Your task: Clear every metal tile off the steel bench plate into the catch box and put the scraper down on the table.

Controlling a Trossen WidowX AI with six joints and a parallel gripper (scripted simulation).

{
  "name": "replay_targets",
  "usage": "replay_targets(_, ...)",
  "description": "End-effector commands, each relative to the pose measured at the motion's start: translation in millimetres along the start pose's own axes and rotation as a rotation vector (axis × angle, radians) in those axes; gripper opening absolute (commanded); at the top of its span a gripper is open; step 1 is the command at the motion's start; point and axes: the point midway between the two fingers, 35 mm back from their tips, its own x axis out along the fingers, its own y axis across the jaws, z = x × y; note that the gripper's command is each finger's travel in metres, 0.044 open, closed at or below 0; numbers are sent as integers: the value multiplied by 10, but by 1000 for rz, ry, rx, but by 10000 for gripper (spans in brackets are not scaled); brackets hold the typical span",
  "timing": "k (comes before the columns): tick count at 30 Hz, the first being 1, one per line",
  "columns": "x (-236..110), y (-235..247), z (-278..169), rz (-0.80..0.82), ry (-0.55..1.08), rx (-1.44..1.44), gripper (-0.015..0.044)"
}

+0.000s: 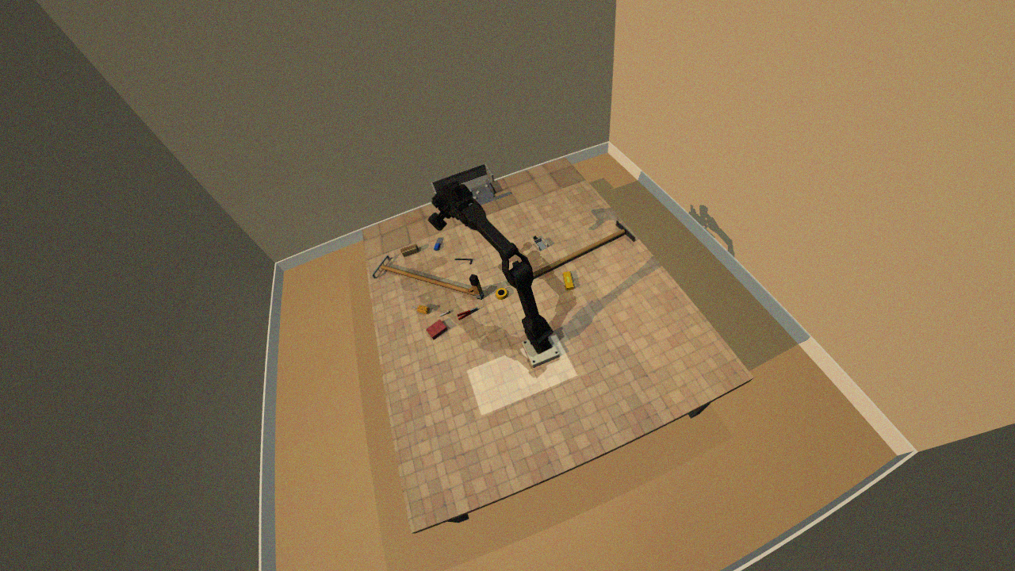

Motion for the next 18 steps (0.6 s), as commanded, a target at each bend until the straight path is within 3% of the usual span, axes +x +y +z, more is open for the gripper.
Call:
replay_targets(1, 30, 32, -129, 19, 48, -107, 0)
replay_targets(18, 85, 130, -638, 133, 224, -532, 0)
